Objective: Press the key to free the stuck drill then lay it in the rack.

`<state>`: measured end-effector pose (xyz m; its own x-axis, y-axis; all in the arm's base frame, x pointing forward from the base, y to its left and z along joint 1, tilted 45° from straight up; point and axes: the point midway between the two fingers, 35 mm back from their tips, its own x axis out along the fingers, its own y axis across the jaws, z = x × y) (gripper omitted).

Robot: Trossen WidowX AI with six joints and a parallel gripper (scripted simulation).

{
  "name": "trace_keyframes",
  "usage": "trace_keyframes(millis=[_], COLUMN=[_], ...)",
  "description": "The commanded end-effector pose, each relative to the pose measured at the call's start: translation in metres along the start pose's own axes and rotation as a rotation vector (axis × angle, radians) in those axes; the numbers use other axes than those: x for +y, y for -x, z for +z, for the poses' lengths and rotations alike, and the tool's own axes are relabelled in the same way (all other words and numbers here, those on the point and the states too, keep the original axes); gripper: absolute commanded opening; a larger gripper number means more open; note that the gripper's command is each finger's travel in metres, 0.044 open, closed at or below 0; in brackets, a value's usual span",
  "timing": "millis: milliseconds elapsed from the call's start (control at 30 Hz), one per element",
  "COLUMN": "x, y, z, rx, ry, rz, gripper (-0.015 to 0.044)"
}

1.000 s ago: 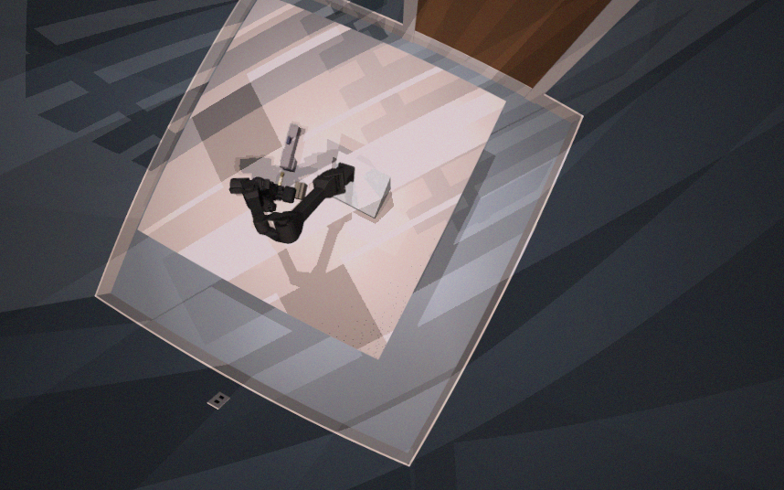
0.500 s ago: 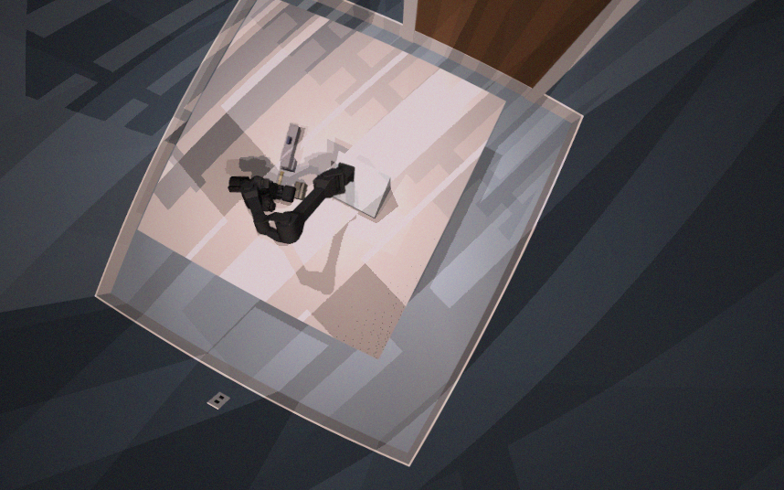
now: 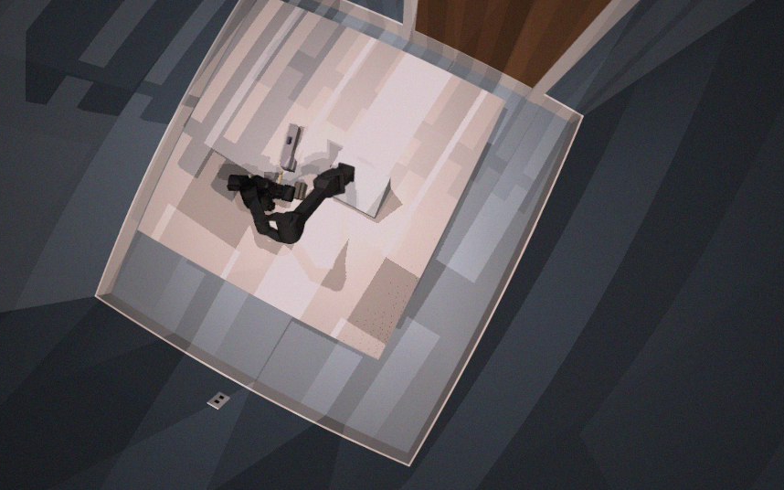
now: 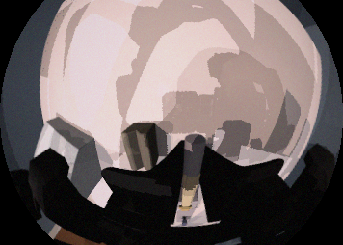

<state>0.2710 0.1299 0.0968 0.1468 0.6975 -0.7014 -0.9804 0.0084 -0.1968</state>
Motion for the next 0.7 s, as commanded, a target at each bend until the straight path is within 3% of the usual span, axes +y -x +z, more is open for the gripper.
trace_keyframes(millis=[0, 667], x=[-0.001, 0.011], y=[0.003, 0.006], z=[0.001, 0.003], rx=[-0.004, -0.004], ry=[0.004, 0.004], rz=[-0.002, -0.002], gripper=[0.0000, 0.0000])
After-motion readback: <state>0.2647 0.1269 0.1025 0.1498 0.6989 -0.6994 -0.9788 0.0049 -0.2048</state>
